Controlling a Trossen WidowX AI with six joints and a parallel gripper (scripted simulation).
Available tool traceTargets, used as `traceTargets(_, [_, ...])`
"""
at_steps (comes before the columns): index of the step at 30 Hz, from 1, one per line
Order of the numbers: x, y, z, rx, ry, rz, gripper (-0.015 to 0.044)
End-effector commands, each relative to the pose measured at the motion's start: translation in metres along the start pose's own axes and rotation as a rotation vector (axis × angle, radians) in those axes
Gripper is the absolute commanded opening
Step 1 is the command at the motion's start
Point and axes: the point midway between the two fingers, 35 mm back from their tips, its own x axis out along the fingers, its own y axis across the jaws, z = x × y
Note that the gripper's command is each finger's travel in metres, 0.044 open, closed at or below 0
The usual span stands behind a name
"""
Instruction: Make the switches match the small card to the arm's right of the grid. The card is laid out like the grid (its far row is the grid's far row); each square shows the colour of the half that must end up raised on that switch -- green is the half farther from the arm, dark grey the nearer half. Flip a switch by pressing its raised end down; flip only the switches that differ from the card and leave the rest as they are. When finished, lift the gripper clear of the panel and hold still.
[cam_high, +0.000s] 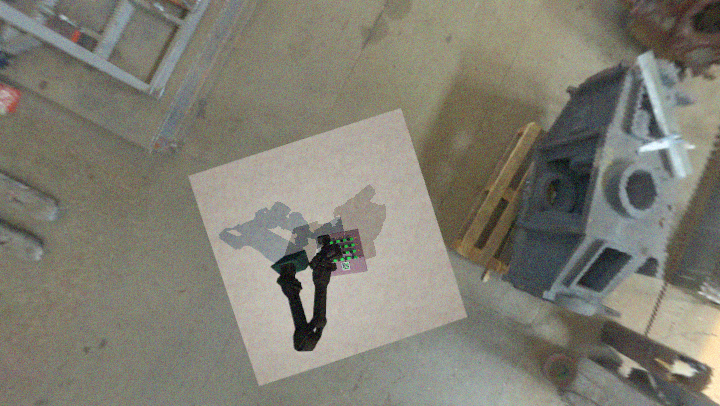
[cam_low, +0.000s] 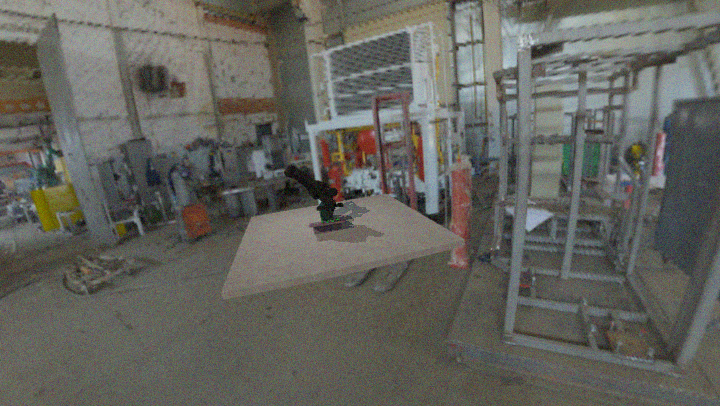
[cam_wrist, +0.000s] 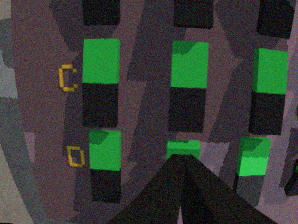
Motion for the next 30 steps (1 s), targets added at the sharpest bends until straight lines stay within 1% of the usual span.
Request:
traceTargets(1, [0.0008, -0.0004, 0.0003, -0.006, -0.002, -0.004, 0.0])
traceTargets(30, [0.0047, -0.0005, 0.0004, -0.006, -0.002, -0.004, 0.0])
